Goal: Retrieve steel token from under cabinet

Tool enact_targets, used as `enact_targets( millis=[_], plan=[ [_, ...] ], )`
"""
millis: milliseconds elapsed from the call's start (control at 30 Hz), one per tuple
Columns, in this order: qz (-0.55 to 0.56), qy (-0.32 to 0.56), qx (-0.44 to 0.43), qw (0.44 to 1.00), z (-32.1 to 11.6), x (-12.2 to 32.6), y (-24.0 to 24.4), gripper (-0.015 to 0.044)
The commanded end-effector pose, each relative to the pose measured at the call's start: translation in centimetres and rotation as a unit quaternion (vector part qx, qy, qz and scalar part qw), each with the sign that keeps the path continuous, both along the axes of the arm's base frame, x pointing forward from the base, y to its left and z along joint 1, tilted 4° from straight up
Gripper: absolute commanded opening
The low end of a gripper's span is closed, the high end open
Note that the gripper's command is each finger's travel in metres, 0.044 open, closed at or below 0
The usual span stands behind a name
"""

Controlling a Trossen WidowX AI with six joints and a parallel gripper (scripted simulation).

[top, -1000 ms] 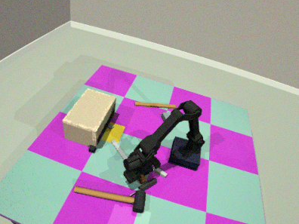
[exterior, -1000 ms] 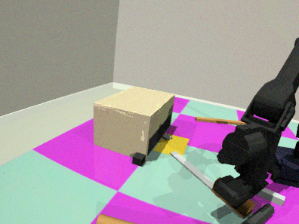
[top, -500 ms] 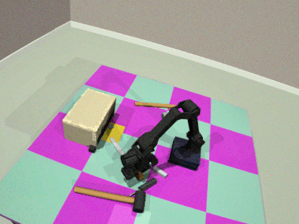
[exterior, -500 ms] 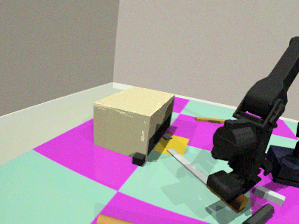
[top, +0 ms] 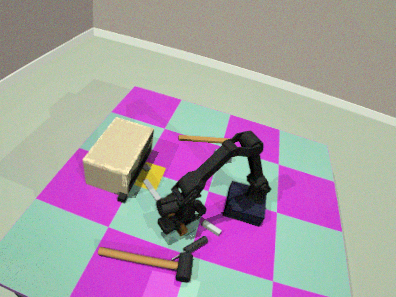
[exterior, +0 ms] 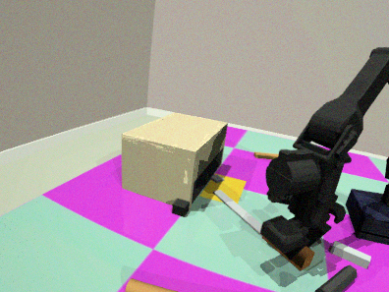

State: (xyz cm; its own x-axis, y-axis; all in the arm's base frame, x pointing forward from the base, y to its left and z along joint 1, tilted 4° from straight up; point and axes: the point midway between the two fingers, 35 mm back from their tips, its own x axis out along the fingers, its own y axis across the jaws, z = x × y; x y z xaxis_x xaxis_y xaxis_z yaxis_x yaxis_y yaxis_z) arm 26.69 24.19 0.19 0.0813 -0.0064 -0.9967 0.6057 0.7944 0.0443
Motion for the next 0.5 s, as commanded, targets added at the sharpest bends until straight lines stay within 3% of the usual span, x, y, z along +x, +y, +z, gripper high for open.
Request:
enact_targets(
  millis=[0,200,467],
  plan=[
    [0.002,-0.003,0.000,1.000,0.23,0.70,-0.33,0.0000],
    [0.002,-0.003,0.000,1.000,0.27,1.15,-0.69,0.0000],
    [-0.001,0.000,0.000,1.000,0.09,0.86,-0.64,0.0200]
  ],
)
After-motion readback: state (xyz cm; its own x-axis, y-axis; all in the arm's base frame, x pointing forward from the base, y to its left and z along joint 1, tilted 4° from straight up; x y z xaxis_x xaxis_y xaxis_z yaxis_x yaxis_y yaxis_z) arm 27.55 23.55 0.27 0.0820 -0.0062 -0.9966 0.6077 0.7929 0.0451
